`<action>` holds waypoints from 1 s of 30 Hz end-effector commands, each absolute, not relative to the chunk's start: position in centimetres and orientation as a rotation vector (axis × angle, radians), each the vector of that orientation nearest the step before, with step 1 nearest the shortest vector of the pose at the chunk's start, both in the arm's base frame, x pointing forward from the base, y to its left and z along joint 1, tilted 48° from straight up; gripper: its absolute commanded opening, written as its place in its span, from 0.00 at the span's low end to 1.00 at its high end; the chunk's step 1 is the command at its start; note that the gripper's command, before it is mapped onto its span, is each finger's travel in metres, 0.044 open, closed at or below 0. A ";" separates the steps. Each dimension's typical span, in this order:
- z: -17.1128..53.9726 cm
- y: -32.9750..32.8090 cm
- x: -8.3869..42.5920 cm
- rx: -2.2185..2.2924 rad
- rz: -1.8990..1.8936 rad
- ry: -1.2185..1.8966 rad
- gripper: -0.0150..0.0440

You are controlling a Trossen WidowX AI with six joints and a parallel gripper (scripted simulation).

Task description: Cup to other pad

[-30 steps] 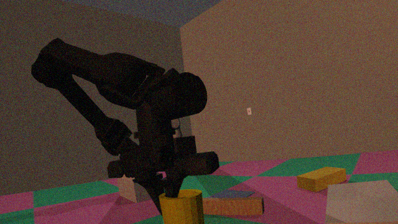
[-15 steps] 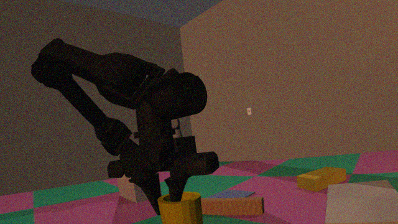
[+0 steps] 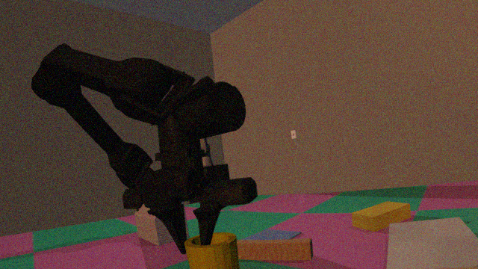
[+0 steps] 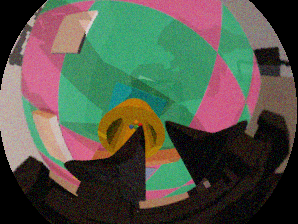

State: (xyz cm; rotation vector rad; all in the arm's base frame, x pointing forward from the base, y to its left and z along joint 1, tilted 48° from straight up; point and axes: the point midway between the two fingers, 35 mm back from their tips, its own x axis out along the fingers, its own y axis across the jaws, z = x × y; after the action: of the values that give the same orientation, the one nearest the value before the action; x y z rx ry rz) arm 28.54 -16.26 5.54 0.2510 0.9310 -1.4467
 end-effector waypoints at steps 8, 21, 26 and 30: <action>6.7 -15.0 29.0 0.257 -1.441 0.923 0.50; 7.9 -13.5 29.0 0.253 -1.442 0.925 0.50; 8.3 -13.0 28.8 0.251 -1.442 0.925 0.50; 8.0 -13.2 28.7 0.242 -1.445 0.933 0.59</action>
State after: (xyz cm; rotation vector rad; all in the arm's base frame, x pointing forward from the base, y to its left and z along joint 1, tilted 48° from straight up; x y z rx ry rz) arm 28.70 -13.19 8.08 0.2431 0.9313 -1.4450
